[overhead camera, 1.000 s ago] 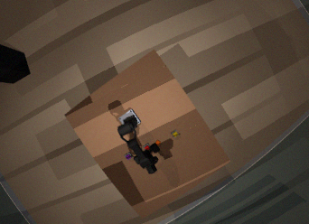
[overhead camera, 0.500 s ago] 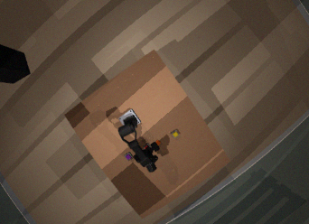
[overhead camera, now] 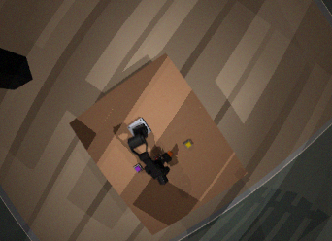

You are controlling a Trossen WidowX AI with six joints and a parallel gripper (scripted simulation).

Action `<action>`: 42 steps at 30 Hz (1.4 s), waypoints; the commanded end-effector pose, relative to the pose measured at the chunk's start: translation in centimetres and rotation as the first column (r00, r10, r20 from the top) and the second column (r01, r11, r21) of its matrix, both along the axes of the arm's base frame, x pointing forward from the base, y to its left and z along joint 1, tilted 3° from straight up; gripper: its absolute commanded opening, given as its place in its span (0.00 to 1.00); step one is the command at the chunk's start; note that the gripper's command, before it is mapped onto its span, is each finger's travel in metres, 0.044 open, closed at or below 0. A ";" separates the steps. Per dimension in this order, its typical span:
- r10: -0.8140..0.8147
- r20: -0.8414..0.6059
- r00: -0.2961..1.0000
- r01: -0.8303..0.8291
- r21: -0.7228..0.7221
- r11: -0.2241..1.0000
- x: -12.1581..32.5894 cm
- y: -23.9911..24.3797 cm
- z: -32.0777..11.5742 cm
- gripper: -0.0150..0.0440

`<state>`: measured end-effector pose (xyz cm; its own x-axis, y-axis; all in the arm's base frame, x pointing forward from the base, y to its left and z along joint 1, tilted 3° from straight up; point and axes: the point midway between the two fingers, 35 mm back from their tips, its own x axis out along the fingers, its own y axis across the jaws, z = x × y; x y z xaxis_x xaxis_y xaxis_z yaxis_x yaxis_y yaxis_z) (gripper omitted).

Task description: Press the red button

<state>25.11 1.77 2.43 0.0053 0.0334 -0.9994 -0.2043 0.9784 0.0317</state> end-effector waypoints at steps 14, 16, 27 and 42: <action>-0.004 -0.011 1.000 0.004 0.004 1.000 -0.4 0.1 -2.2 0.29; -0.004 -0.011 1.000 0.004 0.004 1.000 -0.4 0.1 -2.2 0.29; -0.004 -0.011 1.000 0.004 0.004 1.000 -0.4 0.1 -2.2 0.29; -0.002 -0.011 1.000 0.002 0.004 1.000 -0.3 0.1 1.1 0.33</action>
